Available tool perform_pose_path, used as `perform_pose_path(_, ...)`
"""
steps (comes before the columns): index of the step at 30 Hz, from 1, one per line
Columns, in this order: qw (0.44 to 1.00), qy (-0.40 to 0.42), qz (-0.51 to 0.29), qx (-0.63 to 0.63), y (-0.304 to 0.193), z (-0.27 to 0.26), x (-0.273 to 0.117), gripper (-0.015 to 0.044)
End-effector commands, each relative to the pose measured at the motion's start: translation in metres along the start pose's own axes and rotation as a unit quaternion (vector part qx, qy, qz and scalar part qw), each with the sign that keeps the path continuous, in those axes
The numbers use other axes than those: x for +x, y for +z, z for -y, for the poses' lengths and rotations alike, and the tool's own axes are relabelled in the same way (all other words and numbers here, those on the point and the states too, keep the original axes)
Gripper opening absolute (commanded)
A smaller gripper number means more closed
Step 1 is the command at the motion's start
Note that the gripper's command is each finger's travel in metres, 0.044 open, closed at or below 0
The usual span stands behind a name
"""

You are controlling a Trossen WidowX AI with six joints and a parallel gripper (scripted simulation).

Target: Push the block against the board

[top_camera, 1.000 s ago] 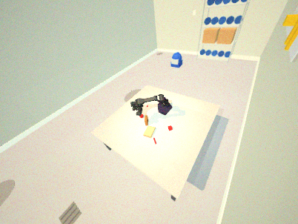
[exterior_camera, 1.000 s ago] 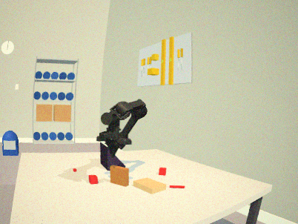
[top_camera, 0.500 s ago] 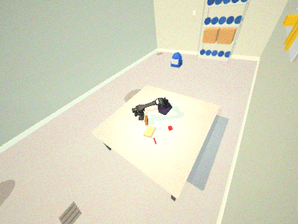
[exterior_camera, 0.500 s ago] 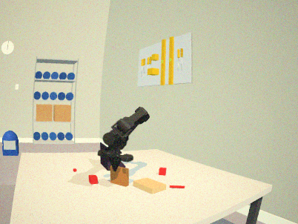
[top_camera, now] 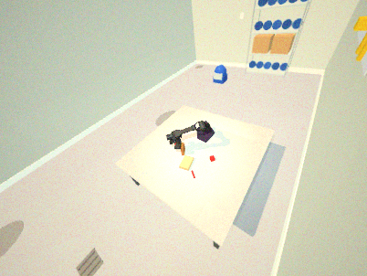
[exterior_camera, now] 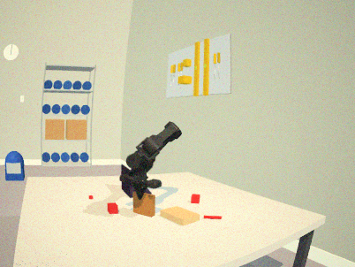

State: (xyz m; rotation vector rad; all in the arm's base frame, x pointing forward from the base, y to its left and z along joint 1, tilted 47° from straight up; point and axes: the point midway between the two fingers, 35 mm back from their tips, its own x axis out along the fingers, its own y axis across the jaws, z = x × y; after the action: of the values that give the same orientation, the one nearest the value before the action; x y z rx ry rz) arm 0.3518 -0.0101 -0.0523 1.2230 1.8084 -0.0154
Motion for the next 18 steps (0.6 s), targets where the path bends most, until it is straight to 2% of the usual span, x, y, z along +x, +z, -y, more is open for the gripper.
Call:
perform_pose_path(1,1.000,0.003,0.001,0.001,-0.008,-0.002,-0.001,0.0000)
perform_pose_path(18,1.000,0.002,0.001,0.001,-0.035,-0.002,-0.001,0.0000)
